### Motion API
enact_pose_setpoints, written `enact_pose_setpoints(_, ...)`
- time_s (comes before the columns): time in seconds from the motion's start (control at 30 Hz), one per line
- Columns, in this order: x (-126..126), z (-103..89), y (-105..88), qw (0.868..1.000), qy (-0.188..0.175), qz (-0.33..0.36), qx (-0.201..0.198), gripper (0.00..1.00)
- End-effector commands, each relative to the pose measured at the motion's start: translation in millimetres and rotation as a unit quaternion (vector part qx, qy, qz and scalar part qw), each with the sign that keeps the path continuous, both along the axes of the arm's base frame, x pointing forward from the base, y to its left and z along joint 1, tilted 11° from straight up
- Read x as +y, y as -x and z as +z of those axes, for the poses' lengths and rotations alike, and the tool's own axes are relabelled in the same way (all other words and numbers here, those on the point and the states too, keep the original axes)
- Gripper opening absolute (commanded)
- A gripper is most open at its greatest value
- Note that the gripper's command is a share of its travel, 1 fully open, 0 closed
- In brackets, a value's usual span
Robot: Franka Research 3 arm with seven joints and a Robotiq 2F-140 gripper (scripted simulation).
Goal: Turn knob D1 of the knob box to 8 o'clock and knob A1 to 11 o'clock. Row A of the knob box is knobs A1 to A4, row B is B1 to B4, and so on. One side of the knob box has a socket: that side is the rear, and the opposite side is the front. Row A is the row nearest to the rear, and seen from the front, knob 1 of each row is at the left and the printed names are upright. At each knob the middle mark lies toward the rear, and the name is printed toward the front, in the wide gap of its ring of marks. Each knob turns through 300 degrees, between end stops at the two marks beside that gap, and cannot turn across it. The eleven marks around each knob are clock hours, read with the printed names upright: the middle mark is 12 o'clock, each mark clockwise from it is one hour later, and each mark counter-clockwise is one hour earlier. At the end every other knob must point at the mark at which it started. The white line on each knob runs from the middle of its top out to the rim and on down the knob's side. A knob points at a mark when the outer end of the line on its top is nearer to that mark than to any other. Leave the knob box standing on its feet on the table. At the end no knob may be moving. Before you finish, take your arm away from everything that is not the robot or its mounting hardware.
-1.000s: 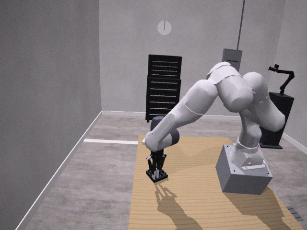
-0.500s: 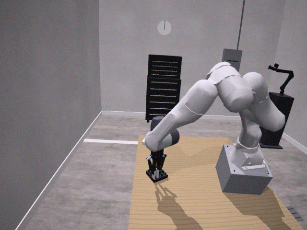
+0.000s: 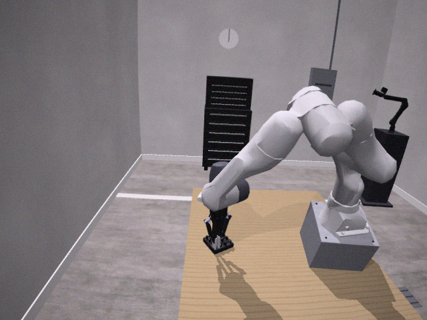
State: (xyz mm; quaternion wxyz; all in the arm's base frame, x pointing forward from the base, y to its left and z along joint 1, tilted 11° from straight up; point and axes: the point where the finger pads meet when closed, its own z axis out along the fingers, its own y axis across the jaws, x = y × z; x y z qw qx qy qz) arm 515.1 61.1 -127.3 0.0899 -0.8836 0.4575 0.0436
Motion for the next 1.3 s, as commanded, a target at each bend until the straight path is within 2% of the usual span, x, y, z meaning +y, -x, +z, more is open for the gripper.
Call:
enact_pose_setpoints(0.0, -1.0, -0.4, -1.2, 1.000, 0.001, 0.001, -0.002, 0.05)
enact_pose_setpoints(0.8, -1.0, -0.4, -1.2, 1.000, 0.001, 0.002, -0.002, 0.05)
enact_pose_setpoints(1.27, -1.0, -0.4, -1.2, 1.000, 0.001, 0.027, -0.007, 0.05)
